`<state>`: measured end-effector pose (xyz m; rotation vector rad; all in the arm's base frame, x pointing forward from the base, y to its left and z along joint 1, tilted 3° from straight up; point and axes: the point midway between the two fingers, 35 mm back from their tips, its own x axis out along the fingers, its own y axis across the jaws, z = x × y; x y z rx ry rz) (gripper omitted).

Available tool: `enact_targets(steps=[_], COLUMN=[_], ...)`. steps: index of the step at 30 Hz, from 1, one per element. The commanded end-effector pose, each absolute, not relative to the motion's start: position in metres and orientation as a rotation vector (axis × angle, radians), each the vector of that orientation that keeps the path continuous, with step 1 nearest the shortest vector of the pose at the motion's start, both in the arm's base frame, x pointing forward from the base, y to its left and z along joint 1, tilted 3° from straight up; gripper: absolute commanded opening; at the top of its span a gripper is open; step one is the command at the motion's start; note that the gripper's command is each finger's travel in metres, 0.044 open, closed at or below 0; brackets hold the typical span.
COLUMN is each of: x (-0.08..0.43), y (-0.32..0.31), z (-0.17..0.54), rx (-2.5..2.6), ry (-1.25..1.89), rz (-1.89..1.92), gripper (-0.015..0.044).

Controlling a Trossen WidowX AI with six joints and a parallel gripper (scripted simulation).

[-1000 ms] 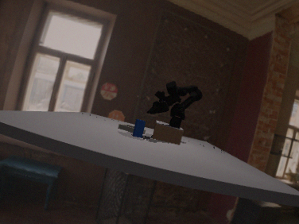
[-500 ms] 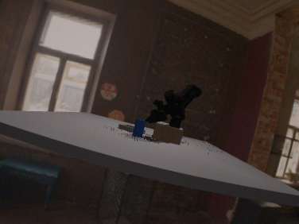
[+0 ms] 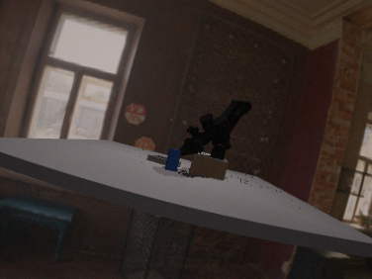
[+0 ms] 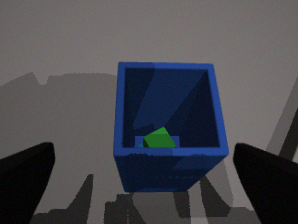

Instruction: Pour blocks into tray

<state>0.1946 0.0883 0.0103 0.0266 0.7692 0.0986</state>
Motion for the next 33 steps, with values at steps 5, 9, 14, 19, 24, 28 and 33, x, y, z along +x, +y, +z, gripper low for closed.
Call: enact_targets(steps=[5, 9, 14, 19, 24, 28, 33], x=[0.203, 0.207, 0.212, 0.217, 0.222, 0.225, 0.229], y=[0.089, 0.089, 0.09, 0.09, 0.091, 0.091, 0.091], z=[0.0, -0.004, -0.01, -0.016, -0.021, -0.026, -0.031], rx=[0.023, 0.023, 0.023, 0.023, 0.023, 0.022, 0.022], ry=[0.773, 0.772, 0.772, 0.772, 0.772, 0.772, 0.772], rz=[0.1, 0.1, 0.1, 0.1, 0.1, 0.1, 0.1], gripper=[0.044, 0.044, 0.044, 0.044, 0.044, 0.044, 0.044])
